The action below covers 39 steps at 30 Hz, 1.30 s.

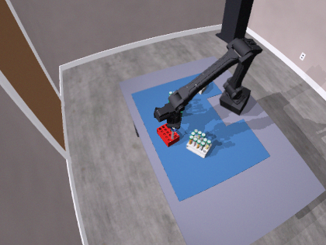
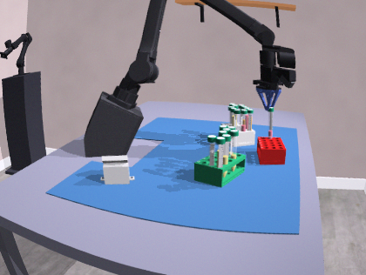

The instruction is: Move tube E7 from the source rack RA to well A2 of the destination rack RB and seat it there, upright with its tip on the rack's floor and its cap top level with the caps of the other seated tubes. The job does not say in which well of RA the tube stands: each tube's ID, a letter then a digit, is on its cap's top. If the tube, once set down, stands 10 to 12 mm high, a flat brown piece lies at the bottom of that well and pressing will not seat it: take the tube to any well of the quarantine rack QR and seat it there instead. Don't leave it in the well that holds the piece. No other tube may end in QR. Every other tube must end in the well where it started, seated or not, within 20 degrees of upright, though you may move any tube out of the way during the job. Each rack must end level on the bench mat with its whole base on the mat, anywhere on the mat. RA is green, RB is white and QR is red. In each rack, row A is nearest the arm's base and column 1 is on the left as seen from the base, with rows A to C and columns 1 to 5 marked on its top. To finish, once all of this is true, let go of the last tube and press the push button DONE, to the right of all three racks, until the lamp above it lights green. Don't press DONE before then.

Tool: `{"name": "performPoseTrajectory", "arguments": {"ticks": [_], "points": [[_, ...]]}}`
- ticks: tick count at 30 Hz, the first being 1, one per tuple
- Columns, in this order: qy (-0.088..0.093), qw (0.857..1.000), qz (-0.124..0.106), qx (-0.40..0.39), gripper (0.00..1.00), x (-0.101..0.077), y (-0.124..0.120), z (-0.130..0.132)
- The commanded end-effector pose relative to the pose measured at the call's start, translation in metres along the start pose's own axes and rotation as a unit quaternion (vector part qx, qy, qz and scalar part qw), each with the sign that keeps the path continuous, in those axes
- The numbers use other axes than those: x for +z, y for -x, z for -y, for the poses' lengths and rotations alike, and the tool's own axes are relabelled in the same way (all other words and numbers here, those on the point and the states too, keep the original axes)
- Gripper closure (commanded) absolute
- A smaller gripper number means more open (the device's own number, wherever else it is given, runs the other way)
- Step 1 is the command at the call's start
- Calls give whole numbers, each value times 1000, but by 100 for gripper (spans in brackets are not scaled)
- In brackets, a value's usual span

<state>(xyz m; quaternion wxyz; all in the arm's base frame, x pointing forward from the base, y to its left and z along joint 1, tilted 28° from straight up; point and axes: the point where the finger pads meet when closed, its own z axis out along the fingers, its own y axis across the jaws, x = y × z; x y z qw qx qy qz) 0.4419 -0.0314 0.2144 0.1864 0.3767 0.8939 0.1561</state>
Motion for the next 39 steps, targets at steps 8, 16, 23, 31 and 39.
{"name": "performPoseTrajectory", "arguments": {"ticks": [8,16,23,31,39], "points": [[1,1000,2,2,100,10,0,0],[1,1000,3,2,100,9,1,0],[1,1000,3,2,100,10,1,1],[1,1000,3,2,100,9,2,1],[1,1000,4,2,100,9,2,1]]}}
